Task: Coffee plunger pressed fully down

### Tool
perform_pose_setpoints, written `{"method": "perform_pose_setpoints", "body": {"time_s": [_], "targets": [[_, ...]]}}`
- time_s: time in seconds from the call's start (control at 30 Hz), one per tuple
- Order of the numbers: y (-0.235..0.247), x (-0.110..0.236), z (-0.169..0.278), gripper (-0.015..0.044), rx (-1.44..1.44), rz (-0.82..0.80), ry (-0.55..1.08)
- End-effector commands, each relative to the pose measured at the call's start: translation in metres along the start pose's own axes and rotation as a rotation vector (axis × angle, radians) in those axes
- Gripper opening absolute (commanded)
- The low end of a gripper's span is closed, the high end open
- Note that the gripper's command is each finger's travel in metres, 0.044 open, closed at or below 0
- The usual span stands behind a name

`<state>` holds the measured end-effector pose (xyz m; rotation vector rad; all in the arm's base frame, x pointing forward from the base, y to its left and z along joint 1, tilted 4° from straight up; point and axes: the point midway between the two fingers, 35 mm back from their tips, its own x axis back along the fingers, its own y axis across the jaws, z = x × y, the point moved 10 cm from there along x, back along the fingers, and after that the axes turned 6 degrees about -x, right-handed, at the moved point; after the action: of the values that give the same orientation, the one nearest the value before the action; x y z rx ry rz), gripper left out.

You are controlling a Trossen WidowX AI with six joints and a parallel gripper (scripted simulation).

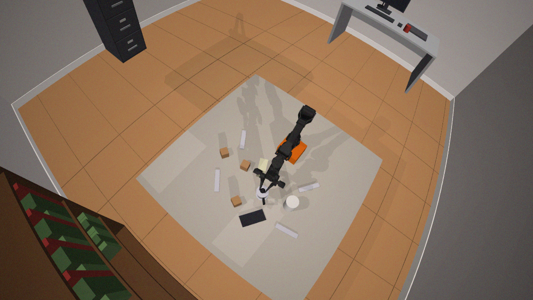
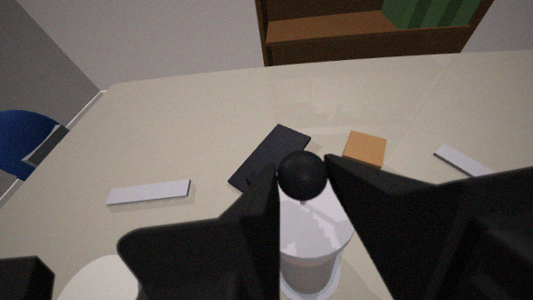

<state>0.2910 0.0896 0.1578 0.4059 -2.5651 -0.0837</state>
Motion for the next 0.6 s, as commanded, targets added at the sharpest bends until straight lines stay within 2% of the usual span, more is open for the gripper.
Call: {"method": "perform_pose_setpoints", "body": {"time_s": [0.0,0.03,0.43,0.57], "targets": [[0.0,0.0001,0.0002,0.0118,0.0,0.0,0.001],[0.0,0.0001,0.0002,0.0118,0.0,0.0,0.001],[0.0,0.0001,0.0002,0.0433,0.0,0.0,0.001],[0.0,0.0015,-0.0013,0.044,0.0,0.0,0.002]]}}
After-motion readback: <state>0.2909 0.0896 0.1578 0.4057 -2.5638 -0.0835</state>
